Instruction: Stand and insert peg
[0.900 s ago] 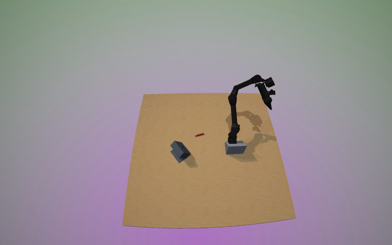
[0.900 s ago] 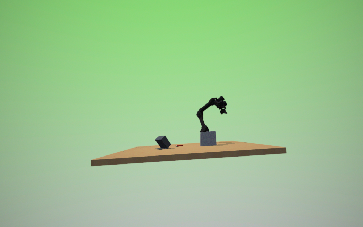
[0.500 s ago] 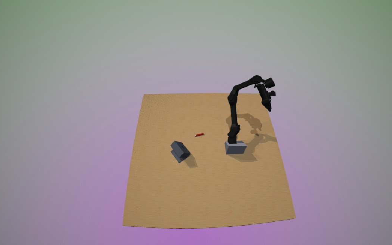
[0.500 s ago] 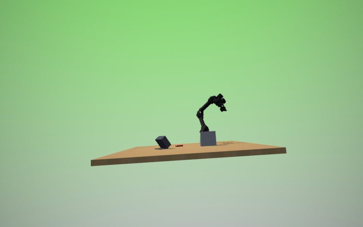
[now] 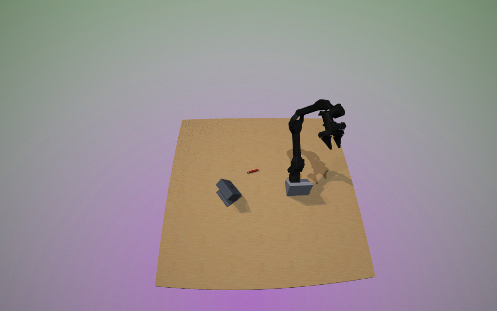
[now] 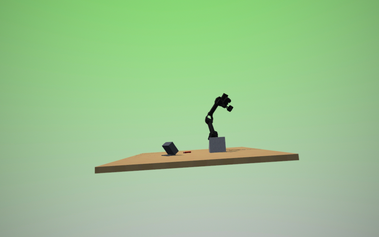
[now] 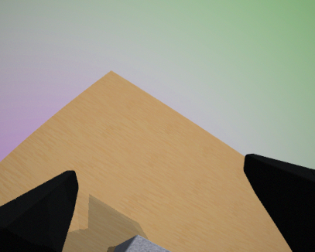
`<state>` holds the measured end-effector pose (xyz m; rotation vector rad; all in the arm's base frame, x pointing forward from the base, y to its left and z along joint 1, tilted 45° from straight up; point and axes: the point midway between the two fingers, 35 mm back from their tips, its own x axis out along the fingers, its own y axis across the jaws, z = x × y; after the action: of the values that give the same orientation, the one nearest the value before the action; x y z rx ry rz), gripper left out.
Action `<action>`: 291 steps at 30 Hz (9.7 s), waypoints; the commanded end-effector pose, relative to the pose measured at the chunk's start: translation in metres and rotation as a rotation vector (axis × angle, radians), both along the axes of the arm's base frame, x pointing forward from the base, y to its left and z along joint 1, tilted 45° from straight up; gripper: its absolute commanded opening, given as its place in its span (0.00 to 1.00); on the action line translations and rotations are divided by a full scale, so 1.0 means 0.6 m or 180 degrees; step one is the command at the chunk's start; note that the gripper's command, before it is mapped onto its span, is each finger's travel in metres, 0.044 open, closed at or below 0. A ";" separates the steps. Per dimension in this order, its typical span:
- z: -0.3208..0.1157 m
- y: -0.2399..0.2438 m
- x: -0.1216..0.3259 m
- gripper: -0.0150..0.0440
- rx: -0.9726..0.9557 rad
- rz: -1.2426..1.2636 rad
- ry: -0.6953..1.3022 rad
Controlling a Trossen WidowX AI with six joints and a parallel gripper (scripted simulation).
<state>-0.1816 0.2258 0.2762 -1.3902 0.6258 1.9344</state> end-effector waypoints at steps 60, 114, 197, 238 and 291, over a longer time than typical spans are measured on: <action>-0.241 -0.296 0.797 1.00 -0.1903 -0.5603 -0.2133; -0.340 -0.501 0.812 1.00 -0.2522 -0.6096 -0.2302; -0.327 -0.498 0.786 0.34 -0.1409 -0.5856 -0.2538; -0.302 -0.490 0.749 0.34 -0.0178 -0.5454 -0.2744; -0.284 -0.499 0.692 0.34 0.1340 -0.4764 -0.2906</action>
<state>0.2369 -0.0738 0.1070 -0.8482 0.5036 0.1415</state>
